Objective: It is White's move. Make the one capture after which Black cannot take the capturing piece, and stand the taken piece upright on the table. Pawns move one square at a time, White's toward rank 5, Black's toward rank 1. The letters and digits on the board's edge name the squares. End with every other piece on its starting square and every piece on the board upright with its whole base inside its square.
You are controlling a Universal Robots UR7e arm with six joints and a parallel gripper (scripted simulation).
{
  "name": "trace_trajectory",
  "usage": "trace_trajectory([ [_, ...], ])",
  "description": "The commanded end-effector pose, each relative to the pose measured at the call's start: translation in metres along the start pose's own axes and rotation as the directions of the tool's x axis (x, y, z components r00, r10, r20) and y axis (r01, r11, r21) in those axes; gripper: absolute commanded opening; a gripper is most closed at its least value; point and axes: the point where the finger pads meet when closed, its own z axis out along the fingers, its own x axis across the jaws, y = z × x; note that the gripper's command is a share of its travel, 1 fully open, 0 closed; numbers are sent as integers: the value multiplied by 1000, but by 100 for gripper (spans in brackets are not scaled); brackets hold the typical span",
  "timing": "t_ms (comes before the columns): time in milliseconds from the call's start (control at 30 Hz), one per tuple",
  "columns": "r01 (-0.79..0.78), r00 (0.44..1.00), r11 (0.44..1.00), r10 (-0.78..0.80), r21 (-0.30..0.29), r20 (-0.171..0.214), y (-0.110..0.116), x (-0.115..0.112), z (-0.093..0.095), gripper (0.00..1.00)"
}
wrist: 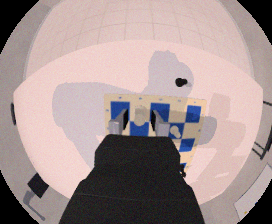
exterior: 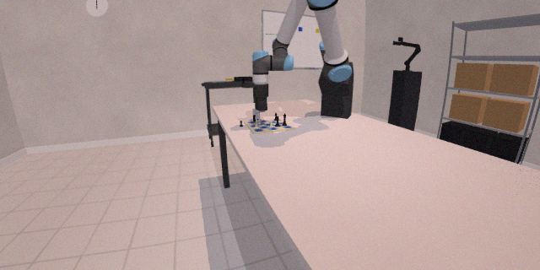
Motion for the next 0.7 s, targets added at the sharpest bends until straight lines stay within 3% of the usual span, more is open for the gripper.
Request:
trace_trajectory([
  [0,1,1000,1000,-1,1,0,0,0,-1,79],
  [267,1,1000,1000,-1,1,0,0,0,-10,79],
  [667,1,1000,1000,-1,1,0,0,0,-48,79],
])
